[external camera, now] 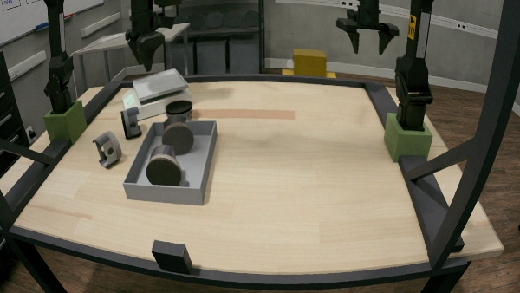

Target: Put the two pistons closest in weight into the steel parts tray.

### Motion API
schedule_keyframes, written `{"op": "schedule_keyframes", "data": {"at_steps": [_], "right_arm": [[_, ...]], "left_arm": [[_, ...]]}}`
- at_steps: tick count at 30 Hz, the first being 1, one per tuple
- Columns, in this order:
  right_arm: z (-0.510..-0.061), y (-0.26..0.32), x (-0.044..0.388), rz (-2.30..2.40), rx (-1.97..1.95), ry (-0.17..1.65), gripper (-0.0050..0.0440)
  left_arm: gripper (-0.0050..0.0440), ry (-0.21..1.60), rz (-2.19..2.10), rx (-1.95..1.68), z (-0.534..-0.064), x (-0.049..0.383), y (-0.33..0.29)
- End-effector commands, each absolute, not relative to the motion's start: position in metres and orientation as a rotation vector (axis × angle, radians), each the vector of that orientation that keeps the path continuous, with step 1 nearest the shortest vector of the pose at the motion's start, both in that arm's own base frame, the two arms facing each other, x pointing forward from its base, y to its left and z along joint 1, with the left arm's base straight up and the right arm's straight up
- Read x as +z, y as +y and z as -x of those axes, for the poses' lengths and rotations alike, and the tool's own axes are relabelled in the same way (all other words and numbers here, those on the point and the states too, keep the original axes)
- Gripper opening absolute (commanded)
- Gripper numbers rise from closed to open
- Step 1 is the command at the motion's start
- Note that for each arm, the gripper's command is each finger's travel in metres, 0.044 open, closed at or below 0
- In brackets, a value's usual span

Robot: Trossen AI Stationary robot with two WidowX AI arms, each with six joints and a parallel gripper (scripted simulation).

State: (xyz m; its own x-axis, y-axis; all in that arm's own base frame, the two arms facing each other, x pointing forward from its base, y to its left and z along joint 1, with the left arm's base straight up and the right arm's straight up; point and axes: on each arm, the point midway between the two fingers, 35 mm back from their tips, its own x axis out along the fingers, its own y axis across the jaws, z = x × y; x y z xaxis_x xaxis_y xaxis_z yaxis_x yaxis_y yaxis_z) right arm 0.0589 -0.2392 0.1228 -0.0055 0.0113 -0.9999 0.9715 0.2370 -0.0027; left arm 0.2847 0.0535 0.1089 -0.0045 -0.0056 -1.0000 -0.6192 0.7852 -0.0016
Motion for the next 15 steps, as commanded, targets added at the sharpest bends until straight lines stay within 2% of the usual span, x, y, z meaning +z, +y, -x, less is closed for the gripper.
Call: {"op": "schedule_keyframes", "data": {"at_steps": [1,15], "right_arm": [[-0.061,-0.244,0.131,-1.013,-1.034,1.299,0.0400],[-0.061,-0.244,0.131,-1.013,-1.034,1.299,0.0400]], "left_arm": [[0.0378,1.481,0.525,0.512,-0.281,0.116,0.066],[0.0378,1.482,0.521,0.516,-0.254,0.116,0.130]]}}
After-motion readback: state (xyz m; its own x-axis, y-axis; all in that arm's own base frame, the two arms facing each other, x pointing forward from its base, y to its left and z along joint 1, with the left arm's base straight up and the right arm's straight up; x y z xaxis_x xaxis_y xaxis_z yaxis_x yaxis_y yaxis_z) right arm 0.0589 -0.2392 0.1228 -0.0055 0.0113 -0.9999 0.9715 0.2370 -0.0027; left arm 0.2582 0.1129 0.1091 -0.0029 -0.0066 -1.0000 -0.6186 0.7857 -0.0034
